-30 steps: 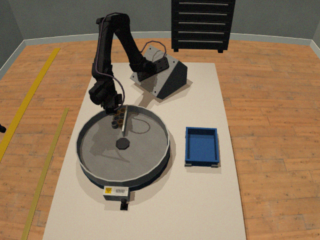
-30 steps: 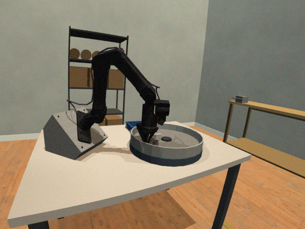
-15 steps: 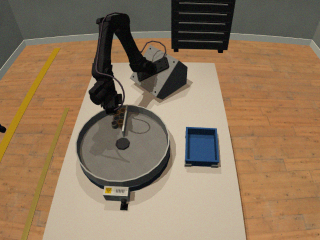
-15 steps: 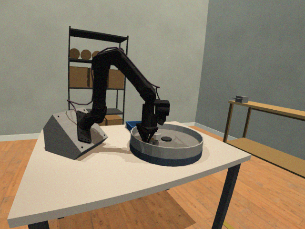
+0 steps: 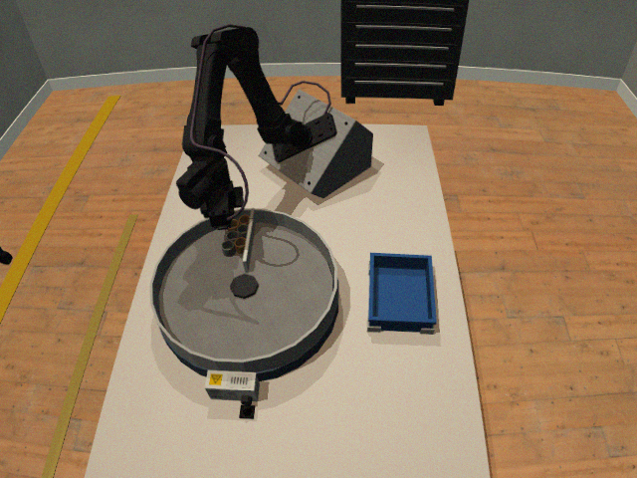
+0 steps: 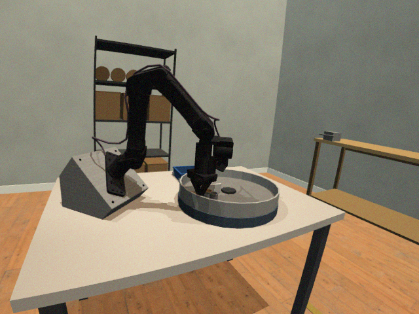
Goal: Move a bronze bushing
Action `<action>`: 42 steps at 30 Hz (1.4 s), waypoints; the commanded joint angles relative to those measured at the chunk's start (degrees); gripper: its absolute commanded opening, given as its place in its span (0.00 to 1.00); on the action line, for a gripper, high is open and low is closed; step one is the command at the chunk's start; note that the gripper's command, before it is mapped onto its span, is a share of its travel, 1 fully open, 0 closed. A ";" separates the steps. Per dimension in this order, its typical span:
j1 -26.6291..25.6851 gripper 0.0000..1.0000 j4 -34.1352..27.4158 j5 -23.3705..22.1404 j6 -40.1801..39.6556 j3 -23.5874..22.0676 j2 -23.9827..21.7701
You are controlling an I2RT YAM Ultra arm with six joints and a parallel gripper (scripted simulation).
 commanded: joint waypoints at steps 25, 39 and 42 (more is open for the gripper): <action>0.14 0.00 0.11 -0.98 -0.44 -1.47 -1.35; 1.73 0.00 -3.98 0.62 1.18 2.45 -3.01; 2.90 0.00 -7.00 1.31 2.08 3.97 -4.34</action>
